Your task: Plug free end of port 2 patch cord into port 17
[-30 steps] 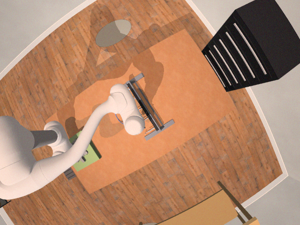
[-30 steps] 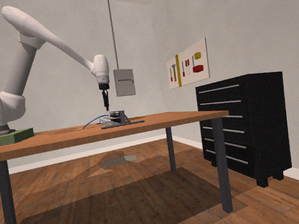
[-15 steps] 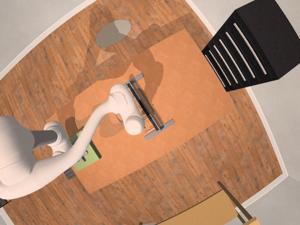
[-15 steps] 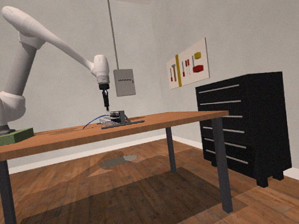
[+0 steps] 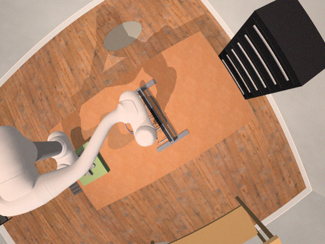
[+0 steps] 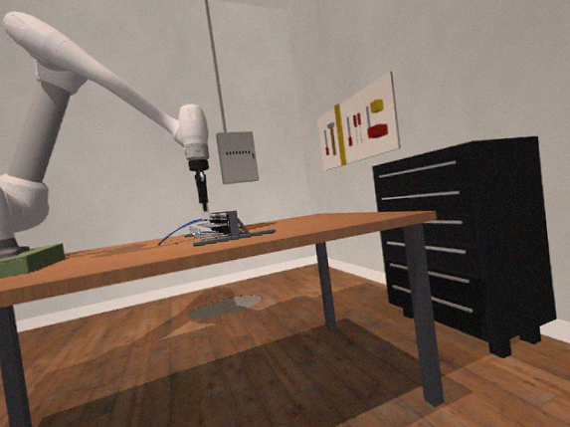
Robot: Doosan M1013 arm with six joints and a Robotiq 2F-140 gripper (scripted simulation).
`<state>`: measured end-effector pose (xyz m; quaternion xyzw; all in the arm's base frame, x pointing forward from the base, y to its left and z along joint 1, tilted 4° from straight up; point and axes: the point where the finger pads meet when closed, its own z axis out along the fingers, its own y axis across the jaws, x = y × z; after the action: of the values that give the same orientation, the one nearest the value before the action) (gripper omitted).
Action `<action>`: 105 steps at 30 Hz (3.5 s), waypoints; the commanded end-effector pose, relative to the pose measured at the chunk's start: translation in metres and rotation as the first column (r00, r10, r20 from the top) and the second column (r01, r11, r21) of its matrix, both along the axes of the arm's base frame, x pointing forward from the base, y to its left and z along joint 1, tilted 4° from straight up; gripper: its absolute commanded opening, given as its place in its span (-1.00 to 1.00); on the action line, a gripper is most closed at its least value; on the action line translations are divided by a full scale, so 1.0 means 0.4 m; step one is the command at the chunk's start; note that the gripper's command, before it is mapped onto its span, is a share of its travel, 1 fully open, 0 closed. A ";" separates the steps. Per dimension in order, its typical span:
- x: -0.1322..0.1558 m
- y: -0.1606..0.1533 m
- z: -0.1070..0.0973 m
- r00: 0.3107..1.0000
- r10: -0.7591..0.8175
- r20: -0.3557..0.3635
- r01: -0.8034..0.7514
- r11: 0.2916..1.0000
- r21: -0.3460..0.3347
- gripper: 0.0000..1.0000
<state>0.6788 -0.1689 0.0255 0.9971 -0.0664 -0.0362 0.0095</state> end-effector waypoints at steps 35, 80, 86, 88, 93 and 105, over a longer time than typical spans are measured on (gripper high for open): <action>0.055 -0.009 -0.003 1.000 0.003 0.008 -0.003 1.000 -0.007 -1.00; 0.077 -0.009 -0.004 1.000 -0.003 0.005 0.003 1.000 -0.006 -1.00; 0.076 -0.009 -0.004 1.000 -0.005 0.003 0.005 1.000 -0.005 -1.00; 0.076 -0.008 -0.004 1.000 -0.005 0.003 0.005 1.000 -0.005 -1.00; 0.075 -0.008 -0.004 1.000 -0.006 0.003 0.006 1.000 -0.005 -1.00; 0.075 -0.008 -0.004 1.000 -0.006 0.003 0.006 1.000 -0.005 -1.00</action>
<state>0.7060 -0.1720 0.0238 0.9971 -0.0665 -0.0343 0.0109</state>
